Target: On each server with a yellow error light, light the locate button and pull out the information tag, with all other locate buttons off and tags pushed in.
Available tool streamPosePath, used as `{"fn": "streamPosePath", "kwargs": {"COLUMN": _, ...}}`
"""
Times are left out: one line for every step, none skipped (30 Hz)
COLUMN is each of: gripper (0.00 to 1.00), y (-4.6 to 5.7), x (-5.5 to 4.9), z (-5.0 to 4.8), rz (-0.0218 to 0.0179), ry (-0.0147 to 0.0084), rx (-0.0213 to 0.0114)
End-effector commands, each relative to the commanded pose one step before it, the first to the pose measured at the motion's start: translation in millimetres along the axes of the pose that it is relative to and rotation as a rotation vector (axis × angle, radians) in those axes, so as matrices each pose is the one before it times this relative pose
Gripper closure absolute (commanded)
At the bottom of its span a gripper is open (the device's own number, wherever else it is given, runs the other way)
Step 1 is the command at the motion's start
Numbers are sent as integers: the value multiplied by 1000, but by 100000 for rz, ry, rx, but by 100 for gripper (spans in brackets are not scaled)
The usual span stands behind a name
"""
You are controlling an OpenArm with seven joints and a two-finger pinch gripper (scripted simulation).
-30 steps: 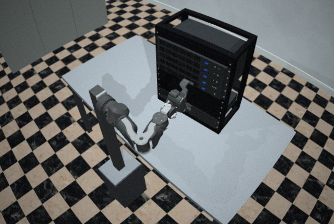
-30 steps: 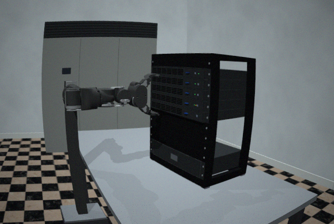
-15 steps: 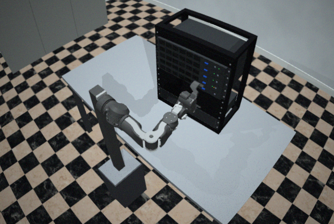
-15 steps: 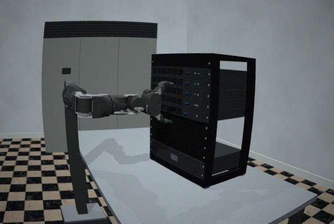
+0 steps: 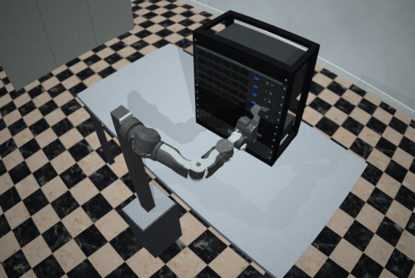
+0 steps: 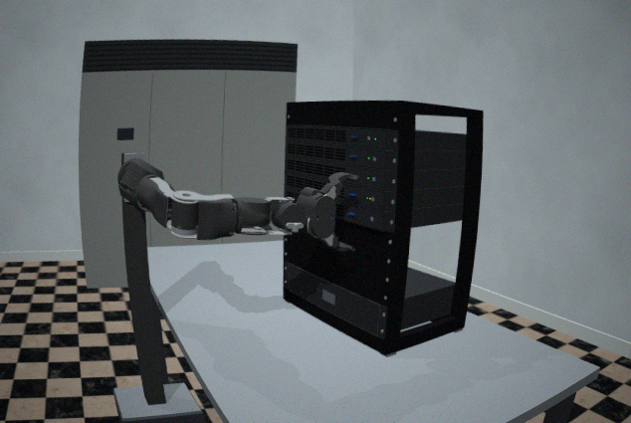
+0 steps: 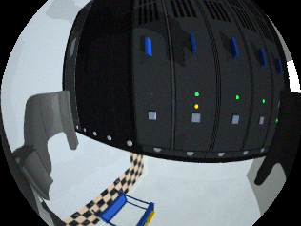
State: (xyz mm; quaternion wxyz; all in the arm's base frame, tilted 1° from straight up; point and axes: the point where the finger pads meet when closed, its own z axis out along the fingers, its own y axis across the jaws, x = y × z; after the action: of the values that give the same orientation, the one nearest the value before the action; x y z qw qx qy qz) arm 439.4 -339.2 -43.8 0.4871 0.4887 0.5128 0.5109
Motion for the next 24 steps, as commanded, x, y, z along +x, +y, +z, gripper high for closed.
{"fn": "streamPosePath", "kwargs": {"gripper": 0, "y": 2528, "x": 1339, "z": 2570, "rz": -1080, "ry": 1959, "rx": -1384}}
{"fn": "streamPosePath", "kwargs": {"gripper": 0, "y": -1331, "x": -1244, "z": 1994, "rz": 5, "ry": -4, "rx": 17}}
{"fn": "streamPosePath", "kwargs": {"gripper": 0, "y": -1128, "x": -1030, "z": 1669, "rz": 4, "ry": -2, "rx": 20}}
{"fn": "streamPosePath", "kwargs": {"gripper": 0, "y": -905, "x": -840, "z": 1355, "rz": 3, "ry": -2, "rx": 11}}
{"fn": "streamPosePath", "kwargs": {"gripper": 0, "y": 0, "x": 0, "z": 0, "rz": 0, "ry": 0, "rx": 0}}
{"fn": "streamPosePath", "kwargs": {"gripper": 0, "y": 0, "x": 0, "z": 0, "rz": 0, "ry": 0, "rx": 0}}
{"fn": "streamPosePath", "kwargs": {"gripper": 0, "y": -967, "x": -666, "z": 1060, "rz": 3, "ry": -3, "rx": 169}}
{"fn": "streamPosePath", "kwargs": {"gripper": 0, "y": -424, "x": -492, "z": 798, "rz": 2, "ry": -1, "rx": -60}}
{"fn": "streamPosePath", "kwargs": {"gripper": 0, "y": -453, "x": -341, "z": 561, "rz": 1, "ry": 0, "rx": 51}}
{"fn": "streamPosePath", "kwargs": {"gripper": 0, "y": -167, "x": -215, "z": 357, "rz": 1, "ry": 0, "rx": -42}}
{"fn": "streamPosePath", "kwargs": {"gripper": 0, "y": -72, "x": 146, "z": 222, "rz": 0, "ry": 70, "rx": -14}}
{"fn": "streamPosePath", "kwargs": {"gripper": 0, "y": -36, "x": 1, "z": 79, "rz": 0, "ry": 12, "rx": -4}}
{"fn": "streamPosePath", "kwargs": {"gripper": 0, "y": -24, "x": 39, "z": 16, "rz": 0, "ry": 12, "rx": 14}}
{"fn": "streamPosePath", "kwargs": {"gripper": 0, "y": -1, "x": -1, "z": 0, "rz": 0, "ry": -1, "rx": 1}}
{"fn": "streamPosePath", "kwargs": {"gripper": 0, "y": 0, "x": -36, "z": 2, "rz": -1, "ry": -30, "rx": 2}}
{"fn": "streamPosePath", "kwargs": {"gripper": 0, "y": 3, "x": 14, "z": 2, "rz": 0, "ry": 3, "rx": -1}}
{"fn": "streamPosePath", "kwargs": {"gripper": 0, "y": 0, "x": 0, "z": 0, "rz": 0, "ry": 0, "rx": 0}}
{"fn": "streamPosePath", "kwargs": {"gripper": 0, "y": 0, "x": 0, "z": 0, "rz": 0, "ry": 0, "rx": 0}}
{"fn": "streamPosePath", "kwargs": {"gripper": 0, "y": 0, "x": 0, "z": 0, "rz": 0, "ry": 0, "rx": 0}}
{"fn": "streamPosePath", "kwargs": {"gripper": 0, "y": 0, "x": 0, "z": 0, "rz": 0, "ry": 0, "rx": 0}}
{"fn": "streamPosePath", "kwargs": {"gripper": 0, "y": 0, "x": 0, "z": 0, "rz": 0, "ry": 0, "rx": 0}}
{"fn": "streamPosePath", "kwargs": {"gripper": 0, "y": 0, "x": 0, "z": 0, "rz": 0, "ry": 0, "rx": 0}}
{"fn": "streamPosePath", "kwargs": {"gripper": 0, "y": 0, "x": 0, "z": 0, "rz": 0, "ry": 0, "rx": 0}}
{"fn": "streamPosePath", "kwargs": {"gripper": 0, "y": 0, "x": 0, "z": 0, "rz": 0, "ry": 0, "rx": 0}}
